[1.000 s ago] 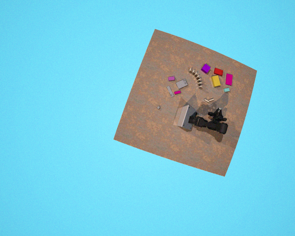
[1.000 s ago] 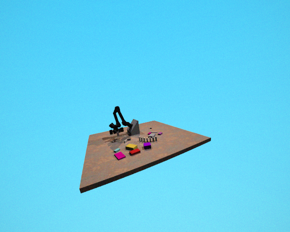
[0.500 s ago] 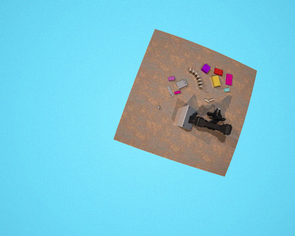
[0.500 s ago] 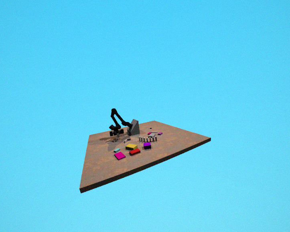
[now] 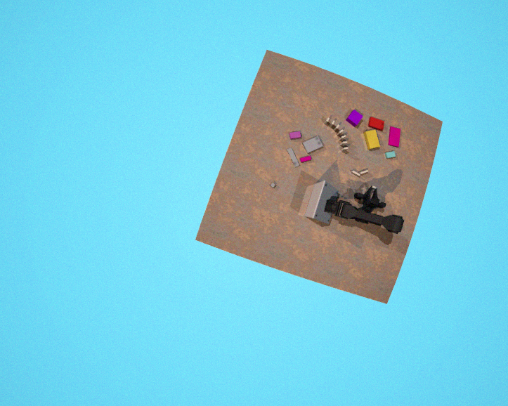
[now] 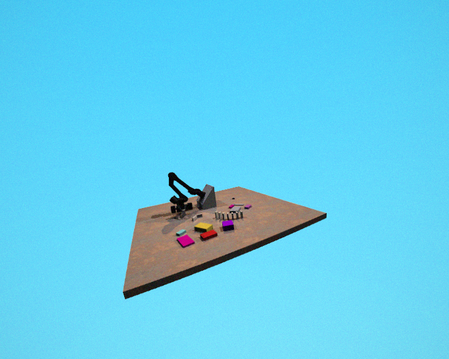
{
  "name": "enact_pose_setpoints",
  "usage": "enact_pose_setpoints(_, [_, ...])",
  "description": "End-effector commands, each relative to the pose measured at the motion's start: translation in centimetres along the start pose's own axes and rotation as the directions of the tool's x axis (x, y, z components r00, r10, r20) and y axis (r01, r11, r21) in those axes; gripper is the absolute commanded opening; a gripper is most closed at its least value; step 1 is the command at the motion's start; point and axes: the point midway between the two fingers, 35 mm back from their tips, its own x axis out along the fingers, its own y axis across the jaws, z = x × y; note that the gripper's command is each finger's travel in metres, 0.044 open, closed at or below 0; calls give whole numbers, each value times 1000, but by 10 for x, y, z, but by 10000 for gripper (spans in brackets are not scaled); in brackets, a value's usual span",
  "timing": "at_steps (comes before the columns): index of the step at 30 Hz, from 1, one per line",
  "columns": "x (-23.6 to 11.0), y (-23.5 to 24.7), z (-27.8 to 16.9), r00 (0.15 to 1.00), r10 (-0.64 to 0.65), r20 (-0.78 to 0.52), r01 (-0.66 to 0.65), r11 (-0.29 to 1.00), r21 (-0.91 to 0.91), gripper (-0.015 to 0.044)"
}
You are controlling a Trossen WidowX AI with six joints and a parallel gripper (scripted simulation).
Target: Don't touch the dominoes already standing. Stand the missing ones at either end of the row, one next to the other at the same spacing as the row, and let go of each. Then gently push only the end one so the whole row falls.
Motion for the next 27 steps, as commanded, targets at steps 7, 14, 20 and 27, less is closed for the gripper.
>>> enact_pose_setpoints(7, [0,6,-16,1000,5,2,-5,1000,-20,107])
enact_pose_setpoints(14, [0,9,-22,1000,6,2,-6,1000,-25,107])
enact_pose_setpoints(20, [0,9,-22,1000,6,2,-6,1000,-25,107])
enact_pose_setpoints(27, [0,9,-22,1000,6,2,-6,1000,-25,238])
